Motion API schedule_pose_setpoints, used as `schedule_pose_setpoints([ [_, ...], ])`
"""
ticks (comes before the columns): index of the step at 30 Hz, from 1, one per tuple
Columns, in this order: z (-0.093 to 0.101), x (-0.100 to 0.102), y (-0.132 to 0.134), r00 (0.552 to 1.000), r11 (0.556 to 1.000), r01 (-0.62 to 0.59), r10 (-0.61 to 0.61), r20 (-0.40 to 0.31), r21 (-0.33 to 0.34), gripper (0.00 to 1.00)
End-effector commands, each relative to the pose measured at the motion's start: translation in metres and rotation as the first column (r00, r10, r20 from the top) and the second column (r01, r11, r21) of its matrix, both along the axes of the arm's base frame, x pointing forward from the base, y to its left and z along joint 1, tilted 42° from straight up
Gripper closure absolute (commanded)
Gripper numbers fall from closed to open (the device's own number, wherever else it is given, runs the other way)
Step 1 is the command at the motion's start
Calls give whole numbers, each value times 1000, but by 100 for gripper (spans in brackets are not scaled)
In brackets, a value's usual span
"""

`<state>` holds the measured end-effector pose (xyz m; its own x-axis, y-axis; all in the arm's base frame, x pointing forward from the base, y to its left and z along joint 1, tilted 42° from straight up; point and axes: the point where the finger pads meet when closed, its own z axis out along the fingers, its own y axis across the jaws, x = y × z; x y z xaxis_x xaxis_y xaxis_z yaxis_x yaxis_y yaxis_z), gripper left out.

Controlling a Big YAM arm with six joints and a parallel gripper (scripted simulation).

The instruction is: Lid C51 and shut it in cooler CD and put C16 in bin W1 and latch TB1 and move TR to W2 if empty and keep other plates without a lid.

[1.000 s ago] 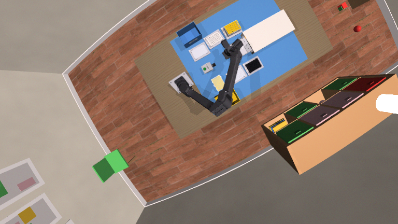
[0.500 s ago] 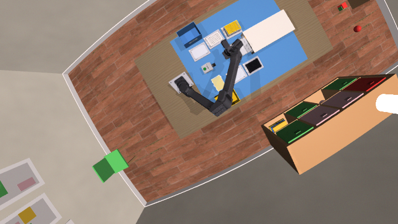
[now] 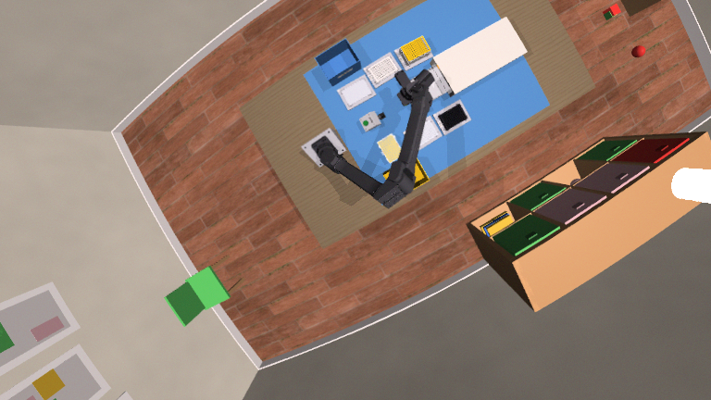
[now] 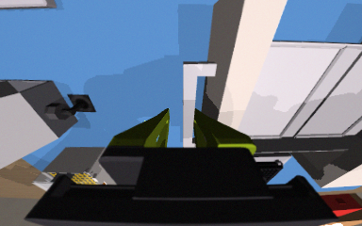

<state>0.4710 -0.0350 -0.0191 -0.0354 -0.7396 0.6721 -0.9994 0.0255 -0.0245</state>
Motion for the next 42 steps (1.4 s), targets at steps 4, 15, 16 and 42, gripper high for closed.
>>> schedule_pose_setpoints([
  [4, 1, -5, 6, 1000, 1000, -5, 5, 4, 0, 70],
  [15, 0, -10, 5, 1000, 1000, -2, 2, -2, 0, 70],
  [16, 0, -10, 5, 1000, 1000, -2, 2, -2, 0, 70],
  [42, 0, -10, 5, 1000, 1000, -2, 2, -2, 0, 70],
])
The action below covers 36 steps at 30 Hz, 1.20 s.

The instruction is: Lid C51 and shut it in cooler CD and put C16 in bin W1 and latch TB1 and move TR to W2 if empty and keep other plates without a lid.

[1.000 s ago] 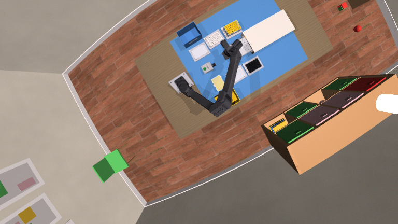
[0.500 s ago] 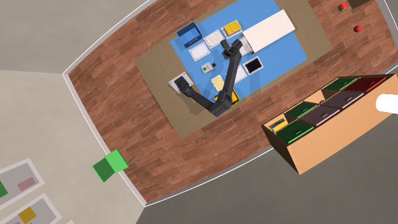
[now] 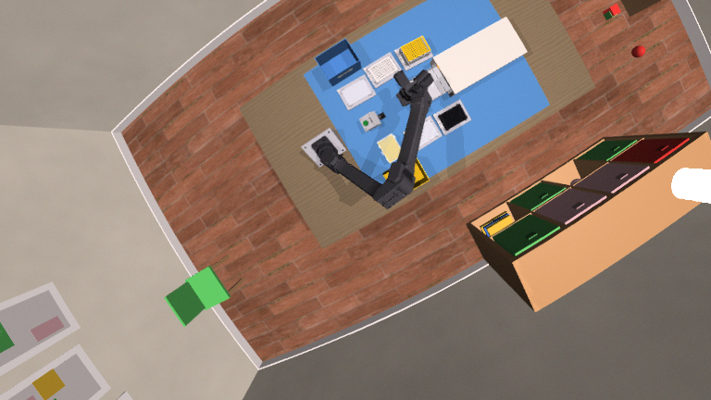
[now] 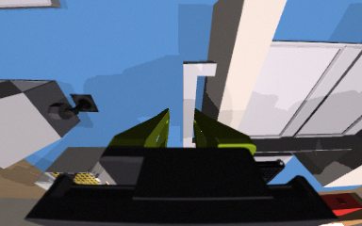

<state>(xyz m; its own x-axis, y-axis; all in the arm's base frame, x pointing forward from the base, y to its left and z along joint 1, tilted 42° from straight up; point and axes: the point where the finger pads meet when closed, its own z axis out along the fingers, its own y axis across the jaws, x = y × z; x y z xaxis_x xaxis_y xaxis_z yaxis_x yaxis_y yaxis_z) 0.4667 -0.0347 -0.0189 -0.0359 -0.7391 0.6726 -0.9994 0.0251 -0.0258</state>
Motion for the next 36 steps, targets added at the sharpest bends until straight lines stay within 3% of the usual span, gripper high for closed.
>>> schedule_pose_setpoints([
  [1, 0, -6, 5, 1000, 1000, -2, 2, -3, 1, 70],
  [9, 8, -4, 10, 1000, 1000, -11, 10, 29, 7, 70],
  [12, -1, -11, 5, 1000, 1000, -1, 1, -8, 0, 70],
  [36, -1, -11, 5, 1000, 1000, -1, 1, -9, 0, 70],
])
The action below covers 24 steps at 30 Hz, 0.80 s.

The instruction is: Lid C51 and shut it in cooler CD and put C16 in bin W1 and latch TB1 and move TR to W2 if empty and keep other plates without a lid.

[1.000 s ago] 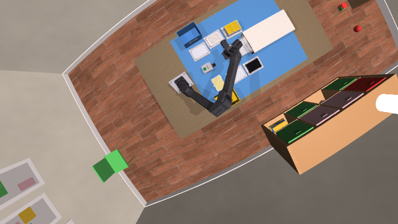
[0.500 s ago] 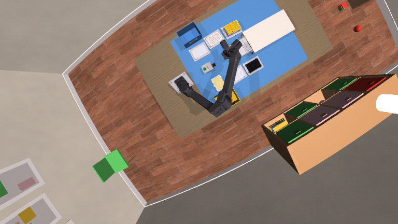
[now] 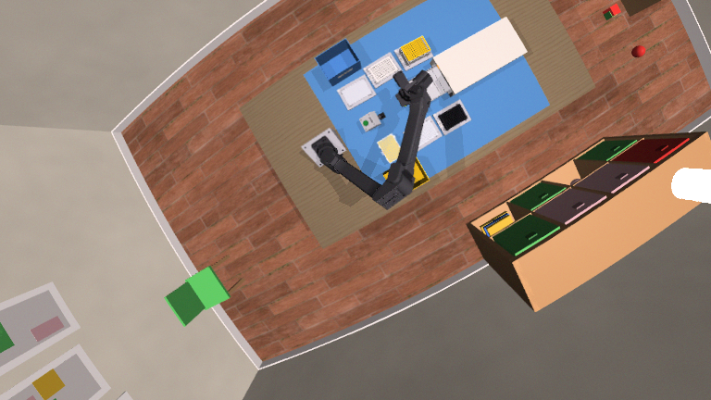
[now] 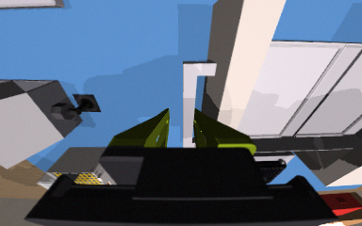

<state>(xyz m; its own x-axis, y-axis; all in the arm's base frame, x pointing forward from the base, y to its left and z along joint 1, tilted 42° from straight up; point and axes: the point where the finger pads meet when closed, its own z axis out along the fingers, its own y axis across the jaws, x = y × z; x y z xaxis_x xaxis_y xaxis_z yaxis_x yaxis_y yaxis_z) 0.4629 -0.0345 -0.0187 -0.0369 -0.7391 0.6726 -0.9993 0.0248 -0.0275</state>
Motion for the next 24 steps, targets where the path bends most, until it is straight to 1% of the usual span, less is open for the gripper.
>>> schedule_pose_setpoints([
  [1, -1, -7, 4, 1000, 1000, -1, 1, -10, 0, 70],
  [9, -1, -7, 4, 1000, 1000, -1, 1, -10, 0, 70],
  [11, 7, -5, 9, 1000, 1000, -8, 8, 21, 7, 70],
  [12, 7, -5, 10, 1000, 1000, -10, 10, 26, 7, 70],
  [14, 6, -8, 8, 1000, 1000, -6, 6, 13, 5, 70],
  [16, 0, -10, 5, 1000, 1000, -1, 1, -1, 2, 70],
  [24, -1, -11, 4, 1000, 1000, 1, -1, -4, 2, 70],
])
